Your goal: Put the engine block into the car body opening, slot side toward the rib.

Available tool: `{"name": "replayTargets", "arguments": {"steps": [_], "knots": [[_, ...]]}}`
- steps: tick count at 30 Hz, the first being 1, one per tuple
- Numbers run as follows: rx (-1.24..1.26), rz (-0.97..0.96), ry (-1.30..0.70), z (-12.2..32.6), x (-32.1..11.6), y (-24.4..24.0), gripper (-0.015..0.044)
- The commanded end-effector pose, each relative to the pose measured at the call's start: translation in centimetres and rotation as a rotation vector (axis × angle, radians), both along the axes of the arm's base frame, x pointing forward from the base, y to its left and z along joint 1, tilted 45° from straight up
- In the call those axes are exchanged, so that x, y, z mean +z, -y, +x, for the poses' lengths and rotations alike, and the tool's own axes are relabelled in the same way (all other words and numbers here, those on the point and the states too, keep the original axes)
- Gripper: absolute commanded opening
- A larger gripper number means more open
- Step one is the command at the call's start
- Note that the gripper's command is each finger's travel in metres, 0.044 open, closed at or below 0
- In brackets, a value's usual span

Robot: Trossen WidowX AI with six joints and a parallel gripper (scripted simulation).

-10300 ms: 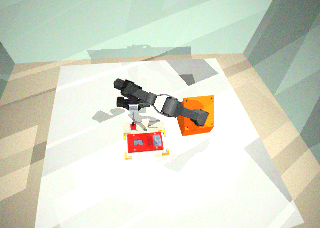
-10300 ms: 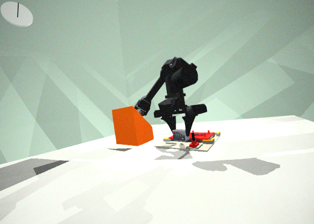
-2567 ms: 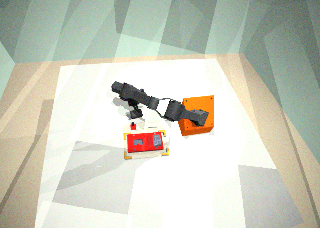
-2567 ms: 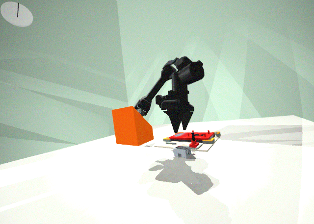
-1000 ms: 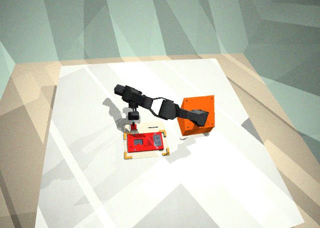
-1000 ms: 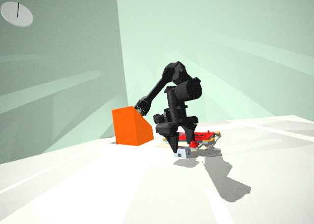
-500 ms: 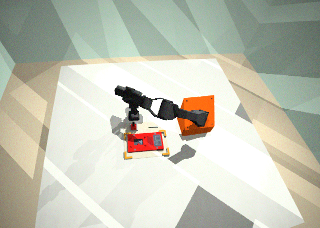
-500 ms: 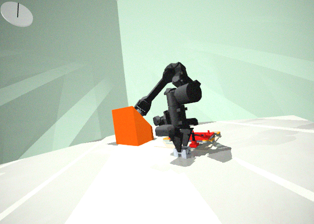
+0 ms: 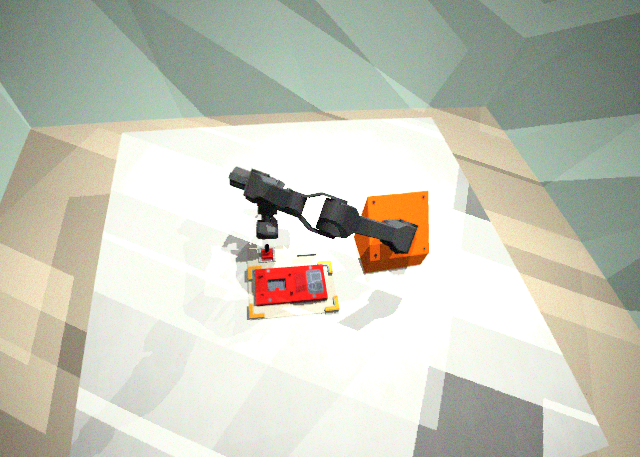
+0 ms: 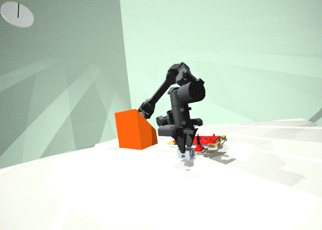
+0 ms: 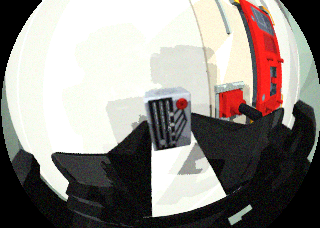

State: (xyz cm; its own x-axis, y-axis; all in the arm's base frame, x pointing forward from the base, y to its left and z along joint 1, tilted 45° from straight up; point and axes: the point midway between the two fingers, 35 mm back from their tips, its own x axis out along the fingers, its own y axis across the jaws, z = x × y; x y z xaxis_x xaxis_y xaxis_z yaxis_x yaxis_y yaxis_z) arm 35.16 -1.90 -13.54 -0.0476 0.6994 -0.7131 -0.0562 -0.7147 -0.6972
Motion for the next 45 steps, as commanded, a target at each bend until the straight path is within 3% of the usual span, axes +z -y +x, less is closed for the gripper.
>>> {"name": "replayTargets", "arguments": {"steps": [1, 35, 45], "knots": [[0.003, -0.007, 0.012, 0.4, 0.9, 0.9, 0.0000], [0.008, -0.008, 0.015, 0.5, 8.2, 7.8, 0.0000], [0.237, -0.003, 0.236, 1.0, 9.0, 5.9, 0.0000]]}}
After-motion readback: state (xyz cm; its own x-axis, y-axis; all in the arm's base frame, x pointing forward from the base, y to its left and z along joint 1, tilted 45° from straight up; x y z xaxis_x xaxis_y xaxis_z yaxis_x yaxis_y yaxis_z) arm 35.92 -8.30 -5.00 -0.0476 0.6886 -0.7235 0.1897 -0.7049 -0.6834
